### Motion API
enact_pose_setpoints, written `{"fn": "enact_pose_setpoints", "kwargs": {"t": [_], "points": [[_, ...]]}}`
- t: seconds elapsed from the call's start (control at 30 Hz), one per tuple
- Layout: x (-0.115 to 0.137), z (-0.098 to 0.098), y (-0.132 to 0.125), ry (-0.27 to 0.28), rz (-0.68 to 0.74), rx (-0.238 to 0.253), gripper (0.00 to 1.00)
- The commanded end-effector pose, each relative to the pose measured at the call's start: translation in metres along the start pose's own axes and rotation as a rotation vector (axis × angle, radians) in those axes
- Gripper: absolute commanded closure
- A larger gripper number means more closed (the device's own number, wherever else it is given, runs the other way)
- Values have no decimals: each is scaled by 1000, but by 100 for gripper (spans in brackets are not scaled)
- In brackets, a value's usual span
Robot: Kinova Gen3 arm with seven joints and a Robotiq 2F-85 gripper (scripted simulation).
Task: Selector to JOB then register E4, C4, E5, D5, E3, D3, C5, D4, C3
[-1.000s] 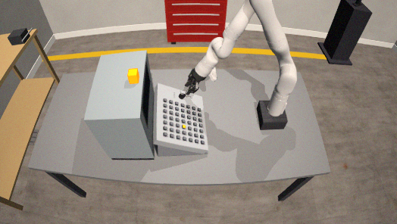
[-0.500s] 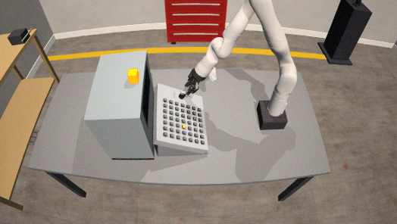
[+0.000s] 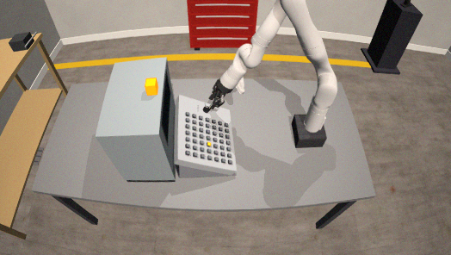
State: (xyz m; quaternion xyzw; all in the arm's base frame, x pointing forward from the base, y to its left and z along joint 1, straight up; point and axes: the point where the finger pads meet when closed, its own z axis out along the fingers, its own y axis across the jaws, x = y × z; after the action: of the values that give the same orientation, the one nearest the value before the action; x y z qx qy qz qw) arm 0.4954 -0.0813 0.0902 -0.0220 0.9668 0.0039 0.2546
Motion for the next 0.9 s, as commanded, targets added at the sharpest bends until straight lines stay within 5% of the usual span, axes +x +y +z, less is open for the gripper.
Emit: {"fn": "enact_pose_setpoints", "kwargs": {"t": [0.0, 0.87], "points": [[-3, 6, 2, -4, -6, -2, 40], [-2, 19, 2, -4, -6, -2, 40]]}}
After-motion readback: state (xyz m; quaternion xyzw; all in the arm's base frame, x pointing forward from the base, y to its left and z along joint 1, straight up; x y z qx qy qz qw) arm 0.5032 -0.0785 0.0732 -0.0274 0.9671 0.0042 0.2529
